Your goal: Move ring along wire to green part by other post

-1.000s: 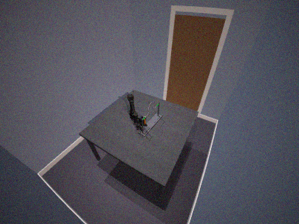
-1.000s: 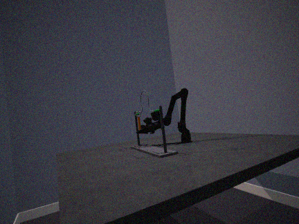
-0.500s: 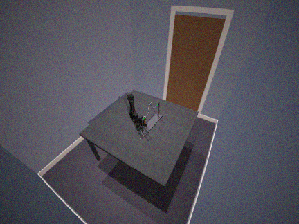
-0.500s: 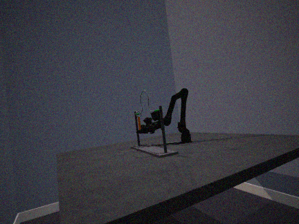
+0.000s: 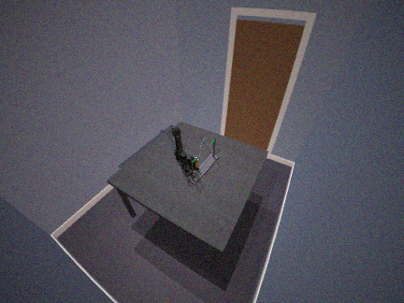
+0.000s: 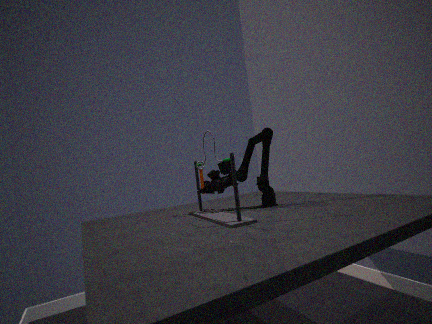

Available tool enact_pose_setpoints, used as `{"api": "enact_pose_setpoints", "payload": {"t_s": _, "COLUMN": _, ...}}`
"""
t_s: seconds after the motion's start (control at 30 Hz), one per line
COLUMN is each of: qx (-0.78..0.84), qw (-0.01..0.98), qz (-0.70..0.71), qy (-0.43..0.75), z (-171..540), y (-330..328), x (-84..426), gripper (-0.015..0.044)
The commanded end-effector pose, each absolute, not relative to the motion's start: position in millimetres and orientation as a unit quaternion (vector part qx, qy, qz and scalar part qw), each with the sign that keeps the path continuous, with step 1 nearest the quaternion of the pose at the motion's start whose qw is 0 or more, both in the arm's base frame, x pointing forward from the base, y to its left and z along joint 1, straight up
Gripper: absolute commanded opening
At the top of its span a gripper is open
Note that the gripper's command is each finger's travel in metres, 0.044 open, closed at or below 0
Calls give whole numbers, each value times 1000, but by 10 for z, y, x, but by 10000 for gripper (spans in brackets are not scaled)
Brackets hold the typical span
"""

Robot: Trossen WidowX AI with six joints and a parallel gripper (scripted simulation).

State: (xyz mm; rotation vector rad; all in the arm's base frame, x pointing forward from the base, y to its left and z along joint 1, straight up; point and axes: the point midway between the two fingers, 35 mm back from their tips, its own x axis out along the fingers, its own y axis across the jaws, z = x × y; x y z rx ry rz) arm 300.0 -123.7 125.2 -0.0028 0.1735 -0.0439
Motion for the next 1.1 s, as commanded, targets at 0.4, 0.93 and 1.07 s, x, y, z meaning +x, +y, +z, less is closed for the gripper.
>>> {"api": "enact_pose_setpoints", "payload": {"t_s": 0.4, "qx": 1, "qw": 996, "qz": -22, "qy": 85, "z": 1286, "y": -1077, "x": 3009, "gripper": -150}}
{"api": "enact_pose_setpoints", "payload": {"t_s": 0.93, "qx": 32, "qw": 996, "qz": -16, "qy": 86, "z": 1289, "y": -842, "x": 3026, "gripper": -150}}
{"api": "enact_pose_setpoints", "payload": {"t_s": 1.07, "qx": 47, "qw": 995, "qz": -13, "qy": 85, "z": 1292, "y": -771, "x": 3031, "gripper": -150}}
